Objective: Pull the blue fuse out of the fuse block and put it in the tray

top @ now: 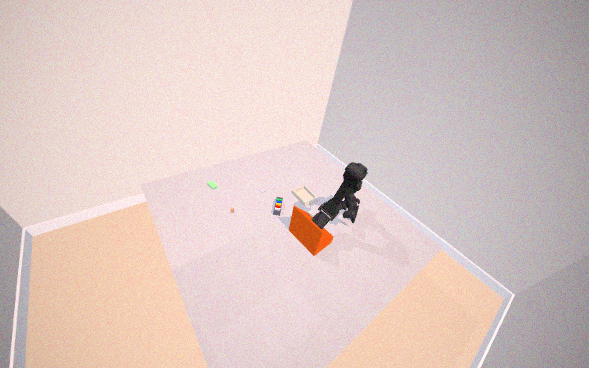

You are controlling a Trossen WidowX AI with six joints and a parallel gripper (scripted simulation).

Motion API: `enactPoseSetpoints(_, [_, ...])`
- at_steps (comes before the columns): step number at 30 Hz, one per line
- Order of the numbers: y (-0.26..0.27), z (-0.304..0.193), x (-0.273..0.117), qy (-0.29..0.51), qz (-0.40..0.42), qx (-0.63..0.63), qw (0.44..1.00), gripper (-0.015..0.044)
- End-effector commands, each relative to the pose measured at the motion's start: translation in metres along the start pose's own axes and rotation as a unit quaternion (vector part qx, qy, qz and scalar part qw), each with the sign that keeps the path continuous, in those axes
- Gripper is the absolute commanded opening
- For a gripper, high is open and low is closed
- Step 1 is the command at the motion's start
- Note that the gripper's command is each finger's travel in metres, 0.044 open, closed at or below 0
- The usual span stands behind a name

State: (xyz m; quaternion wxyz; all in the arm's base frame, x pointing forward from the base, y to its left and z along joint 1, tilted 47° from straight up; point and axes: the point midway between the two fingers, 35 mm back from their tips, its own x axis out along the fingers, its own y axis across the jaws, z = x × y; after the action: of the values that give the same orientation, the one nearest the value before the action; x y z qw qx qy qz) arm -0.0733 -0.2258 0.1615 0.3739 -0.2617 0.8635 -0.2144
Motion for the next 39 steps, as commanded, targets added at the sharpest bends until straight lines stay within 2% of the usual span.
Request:
enactPoseSetpoints(1, [0.0,-0.001,-0.002,0.0,0.0,0.0,1.0,0.024])
enactPoseSetpoints(5, [0.007,-0.022,-0.038,-0.001,0.0,0.0,1.0,0.024])
enactPoseSetpoints(10, [0.008,-0.024,-0.04,-0.001,0.0,0.0,1.0,0.024])
enactPoseSetpoints(14, [-0.004,-0.01,-0.039,-0.02,-0.012,0.006,1.0,0.0135])
enactPoseSetpoints(17, [-0.022,0.018,-0.044,-0.06,-0.027,0.01,0.998,0.007])
enactPoseSetpoints(28, [-0.057,0.152,-0.104,-0.206,-0.059,0.007,0.977,0.007])
enactPoseSetpoints(33, [-0.041,0.214,-0.145,-0.274,-0.043,-0.027,0.96,0.007])
enactPoseSetpoints(39, [-0.01,0.272,-0.177,-0.271,-0.048,-0.073,0.959,0.007])
